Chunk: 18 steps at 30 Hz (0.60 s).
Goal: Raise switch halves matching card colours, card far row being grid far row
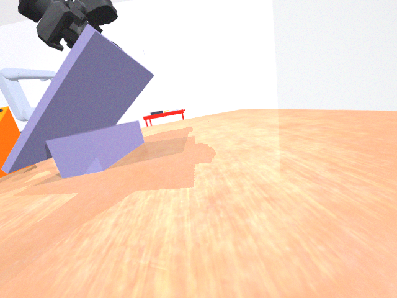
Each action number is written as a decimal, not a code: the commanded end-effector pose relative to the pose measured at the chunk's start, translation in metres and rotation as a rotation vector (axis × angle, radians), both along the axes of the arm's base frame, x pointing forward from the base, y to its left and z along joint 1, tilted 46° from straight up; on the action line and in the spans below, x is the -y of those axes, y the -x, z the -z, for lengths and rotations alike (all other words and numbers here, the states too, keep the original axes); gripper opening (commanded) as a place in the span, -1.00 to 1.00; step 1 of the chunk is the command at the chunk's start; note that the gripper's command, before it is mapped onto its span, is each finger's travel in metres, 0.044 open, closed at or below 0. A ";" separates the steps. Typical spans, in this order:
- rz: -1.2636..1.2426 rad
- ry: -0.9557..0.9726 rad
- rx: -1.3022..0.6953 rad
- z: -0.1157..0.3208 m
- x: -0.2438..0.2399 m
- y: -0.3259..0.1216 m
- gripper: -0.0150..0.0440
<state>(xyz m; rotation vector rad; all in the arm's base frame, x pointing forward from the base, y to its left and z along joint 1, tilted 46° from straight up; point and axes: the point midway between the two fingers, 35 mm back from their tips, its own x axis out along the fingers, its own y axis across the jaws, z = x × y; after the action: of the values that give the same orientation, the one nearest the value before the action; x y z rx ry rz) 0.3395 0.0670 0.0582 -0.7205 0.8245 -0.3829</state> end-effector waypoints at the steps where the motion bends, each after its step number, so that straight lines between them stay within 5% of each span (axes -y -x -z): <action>1: -0.003 0.003 -0.008 0.002 0.001 0.000 -0.49; 11: 0.001 0.000 -0.001 0.000 -0.001 0.001 -0.49; 18: -0.021 0.003 0.007 -0.030 -0.035 0.042 -0.49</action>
<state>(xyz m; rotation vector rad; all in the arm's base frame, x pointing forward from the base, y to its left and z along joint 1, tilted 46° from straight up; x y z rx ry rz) 0.3090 0.0902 0.0707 -0.7442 0.8395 -0.3677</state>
